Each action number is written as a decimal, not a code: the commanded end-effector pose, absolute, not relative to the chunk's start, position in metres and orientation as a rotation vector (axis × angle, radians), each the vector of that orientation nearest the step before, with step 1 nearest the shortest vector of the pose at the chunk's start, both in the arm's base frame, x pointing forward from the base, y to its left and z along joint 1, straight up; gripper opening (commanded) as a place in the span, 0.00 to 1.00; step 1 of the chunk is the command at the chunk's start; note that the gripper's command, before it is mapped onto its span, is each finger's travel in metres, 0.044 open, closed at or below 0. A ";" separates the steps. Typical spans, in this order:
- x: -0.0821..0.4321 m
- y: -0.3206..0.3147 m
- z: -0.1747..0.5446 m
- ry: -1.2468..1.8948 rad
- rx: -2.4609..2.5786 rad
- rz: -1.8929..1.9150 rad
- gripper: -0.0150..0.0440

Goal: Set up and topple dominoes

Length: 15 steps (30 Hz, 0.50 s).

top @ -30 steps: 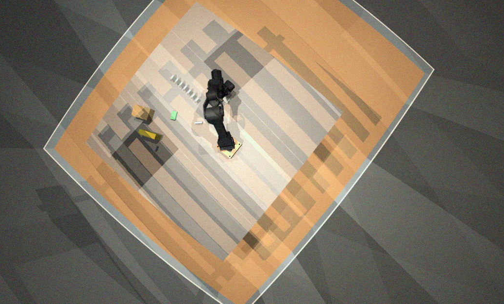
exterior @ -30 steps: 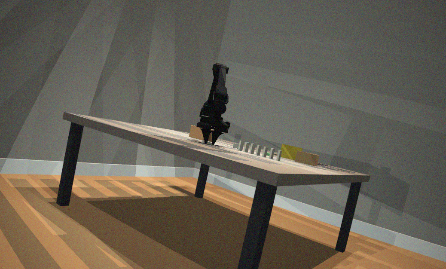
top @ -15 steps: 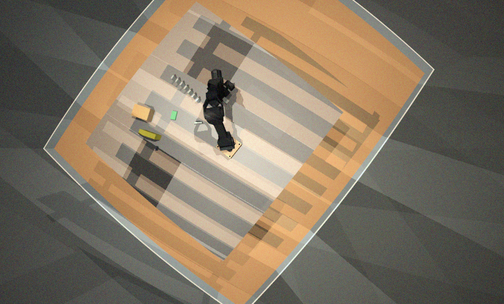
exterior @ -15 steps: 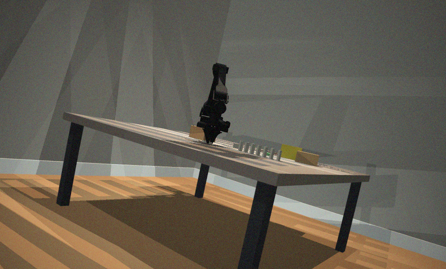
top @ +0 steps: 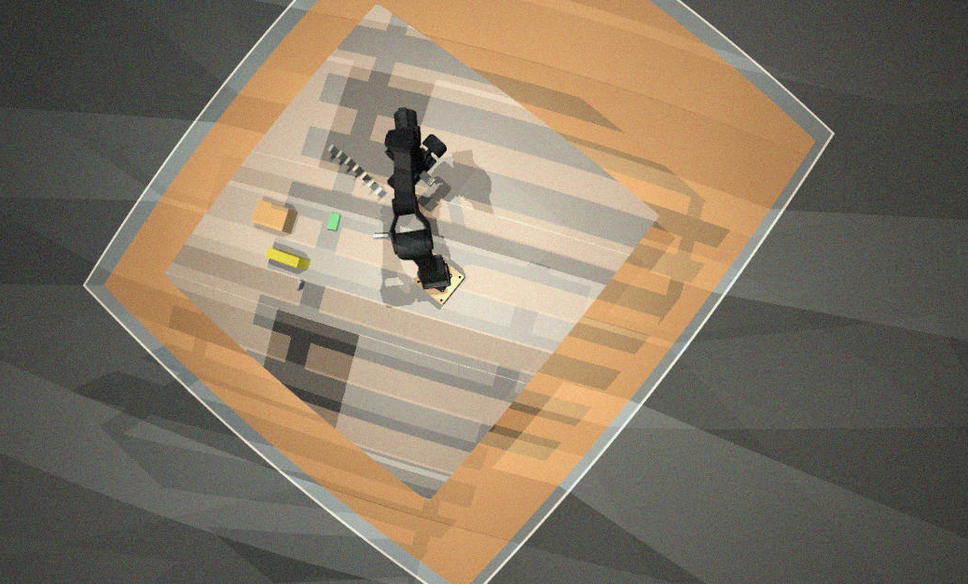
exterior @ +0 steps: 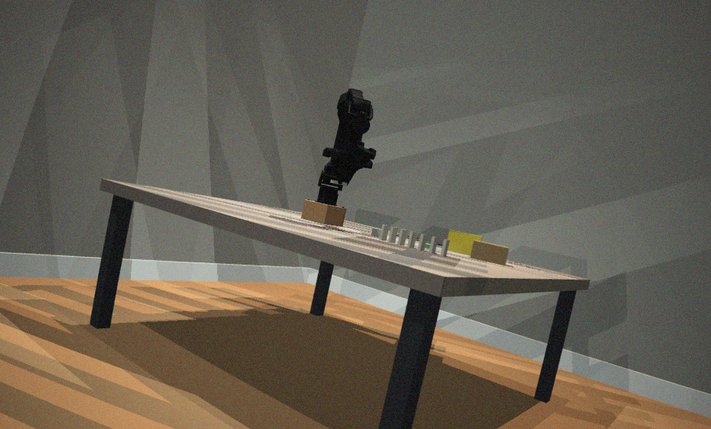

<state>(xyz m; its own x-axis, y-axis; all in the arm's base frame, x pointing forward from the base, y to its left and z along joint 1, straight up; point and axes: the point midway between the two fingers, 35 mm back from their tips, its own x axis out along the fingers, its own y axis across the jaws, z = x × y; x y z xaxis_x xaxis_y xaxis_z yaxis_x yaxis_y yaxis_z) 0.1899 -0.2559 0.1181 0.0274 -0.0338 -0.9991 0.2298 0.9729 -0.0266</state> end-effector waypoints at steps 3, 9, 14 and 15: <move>0.185 -0.254 0.132 1.541 0.162 -0.199 0.44; 0.142 -0.279 0.132 1.541 0.203 -0.244 0.44; 0.143 -0.281 0.130 1.525 0.208 -0.253 0.44; 0.145 -0.284 0.127 1.506 0.214 -0.264 0.44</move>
